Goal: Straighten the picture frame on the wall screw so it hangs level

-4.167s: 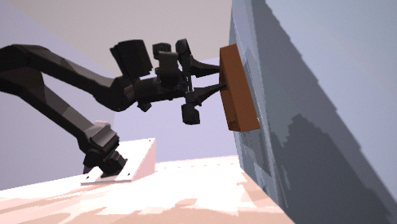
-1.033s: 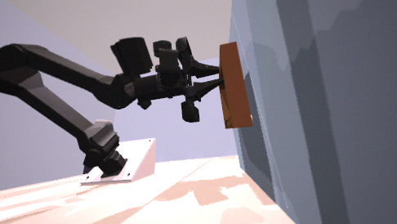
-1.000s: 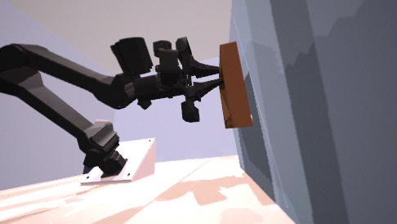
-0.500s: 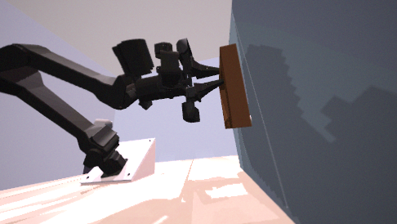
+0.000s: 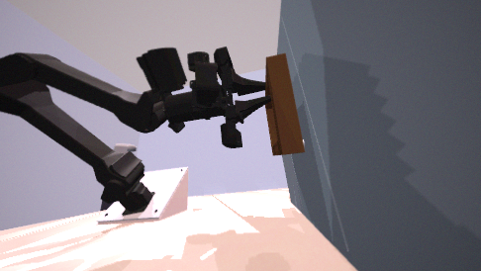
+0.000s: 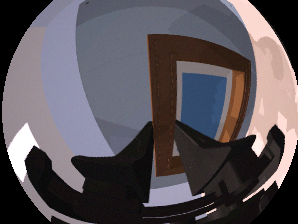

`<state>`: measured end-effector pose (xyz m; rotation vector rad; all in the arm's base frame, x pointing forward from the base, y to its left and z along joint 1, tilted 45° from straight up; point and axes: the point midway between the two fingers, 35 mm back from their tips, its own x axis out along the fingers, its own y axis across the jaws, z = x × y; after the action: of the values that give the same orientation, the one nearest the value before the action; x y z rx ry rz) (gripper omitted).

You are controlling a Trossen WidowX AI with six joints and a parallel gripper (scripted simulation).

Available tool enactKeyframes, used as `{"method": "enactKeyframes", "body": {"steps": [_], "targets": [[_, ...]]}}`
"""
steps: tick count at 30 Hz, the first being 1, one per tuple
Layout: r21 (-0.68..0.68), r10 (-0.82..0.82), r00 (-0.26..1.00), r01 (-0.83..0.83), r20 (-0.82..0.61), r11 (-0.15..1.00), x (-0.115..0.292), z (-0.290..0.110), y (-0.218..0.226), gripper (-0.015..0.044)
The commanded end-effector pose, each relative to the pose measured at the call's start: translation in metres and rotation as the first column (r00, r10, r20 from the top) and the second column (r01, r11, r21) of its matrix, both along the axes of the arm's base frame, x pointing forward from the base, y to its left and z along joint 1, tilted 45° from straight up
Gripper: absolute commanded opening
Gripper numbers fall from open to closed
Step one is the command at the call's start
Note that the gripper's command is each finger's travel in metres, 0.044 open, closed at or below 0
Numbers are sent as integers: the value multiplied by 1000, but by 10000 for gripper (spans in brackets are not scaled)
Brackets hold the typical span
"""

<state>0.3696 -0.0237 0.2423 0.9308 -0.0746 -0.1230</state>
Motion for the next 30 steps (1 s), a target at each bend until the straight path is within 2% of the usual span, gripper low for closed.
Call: {"method": "enactKeyframes", "body": {"steps": [1, 30], "targets": [[3, 5, 1000, -5, 6, 1000, 0, 1, 2, 0], [0, -2, 1000, 2, 2, 1000, 0, -3, -2, 0]]}}
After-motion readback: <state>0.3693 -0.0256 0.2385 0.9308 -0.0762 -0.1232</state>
